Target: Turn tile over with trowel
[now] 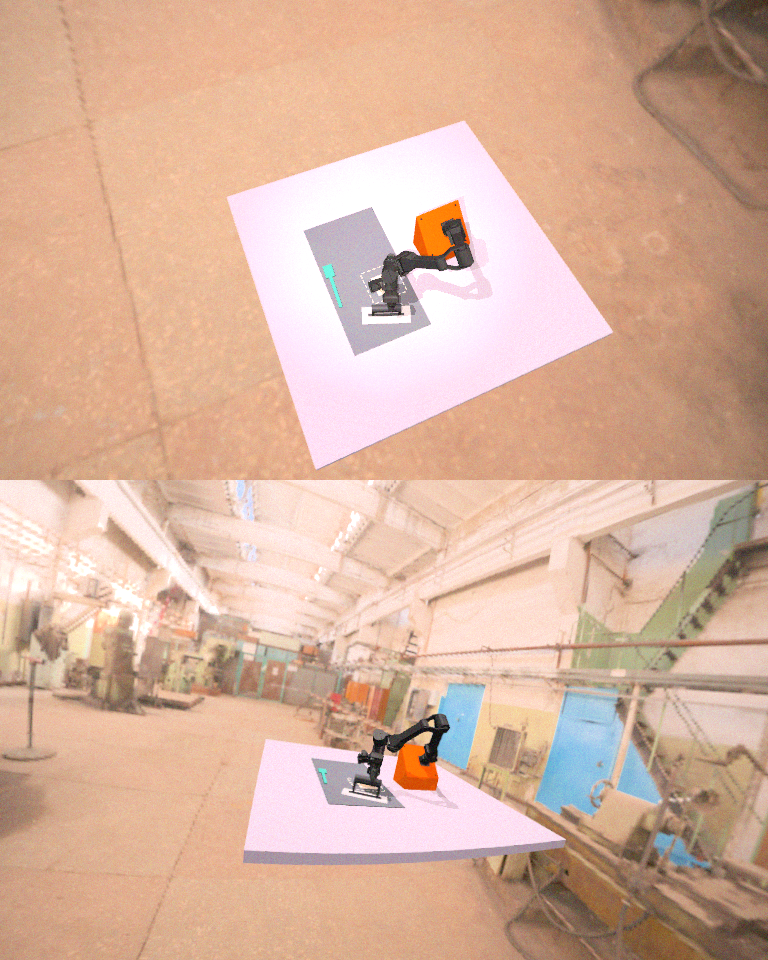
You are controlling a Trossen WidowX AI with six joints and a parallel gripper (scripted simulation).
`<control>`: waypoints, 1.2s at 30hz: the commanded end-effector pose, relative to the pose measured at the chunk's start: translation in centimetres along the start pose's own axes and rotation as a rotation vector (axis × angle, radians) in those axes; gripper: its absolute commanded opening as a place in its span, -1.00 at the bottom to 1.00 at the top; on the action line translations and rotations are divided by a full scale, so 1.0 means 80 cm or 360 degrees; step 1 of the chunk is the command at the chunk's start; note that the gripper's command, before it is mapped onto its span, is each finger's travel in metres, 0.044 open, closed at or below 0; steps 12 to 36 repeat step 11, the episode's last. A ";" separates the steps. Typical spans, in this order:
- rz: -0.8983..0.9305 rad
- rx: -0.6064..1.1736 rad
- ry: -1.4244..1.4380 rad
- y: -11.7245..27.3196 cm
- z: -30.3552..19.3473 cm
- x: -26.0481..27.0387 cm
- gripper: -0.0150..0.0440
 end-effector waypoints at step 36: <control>-0.0044 -0.0001 0.0004 0.064 -0.002 -0.002 0.53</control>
Point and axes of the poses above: the point midway between the two fingers, 35 mm back from their tips, its own y axis back along the fingers, its own x axis across the jaws, z = x × y, the point moved 7 cm from there along y, back along the fingers, and after that the axes turned 5 degrees about -y, right-handed, at the moved point
